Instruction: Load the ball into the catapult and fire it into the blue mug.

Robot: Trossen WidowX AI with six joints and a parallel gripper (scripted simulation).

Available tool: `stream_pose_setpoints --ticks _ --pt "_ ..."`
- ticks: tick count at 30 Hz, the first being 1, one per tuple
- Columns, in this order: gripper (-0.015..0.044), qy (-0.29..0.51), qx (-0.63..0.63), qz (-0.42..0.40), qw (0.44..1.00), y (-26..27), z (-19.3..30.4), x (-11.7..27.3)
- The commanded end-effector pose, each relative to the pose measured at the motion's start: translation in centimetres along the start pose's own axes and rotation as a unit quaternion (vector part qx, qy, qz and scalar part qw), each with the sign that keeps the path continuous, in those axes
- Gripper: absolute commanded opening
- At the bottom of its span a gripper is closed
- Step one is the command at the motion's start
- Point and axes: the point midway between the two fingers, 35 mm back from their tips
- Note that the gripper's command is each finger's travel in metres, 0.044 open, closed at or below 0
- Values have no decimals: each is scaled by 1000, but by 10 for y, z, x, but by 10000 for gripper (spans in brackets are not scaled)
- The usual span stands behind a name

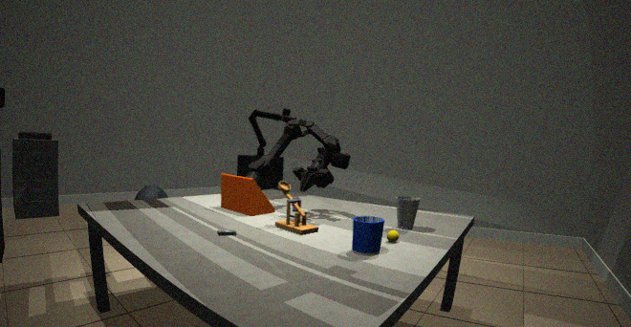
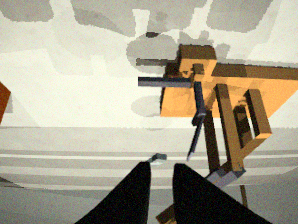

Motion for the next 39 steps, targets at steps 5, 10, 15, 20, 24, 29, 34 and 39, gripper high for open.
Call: stream_pose_setpoints --ticks 5,10,15,20,24,29,34,39 --pt "236 -48 -106 9 993 -38 1 3" --pt "368 -79 -180 14 980 -63 8 5" --pt "440 -110 -250 18 962 -88 17 5" --pt "440 -143 -319 22 937 -115 28 7" --pt "440 -170 -373 25 912 -136 39 9" --pt "440 -208 -438 25 874 -163 54 11" --pt "440 -246 -499 22 830 -189 73 12" --pt "440 -286 -556 17 780 -213 95 13"
Point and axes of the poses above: the point midway between the two fingers, 35 mm back from their tips, its own x axis back along the fingers, its own y axis across the jaws, z = x × y, and after that the axes turned 4 degrees about x, right-handed
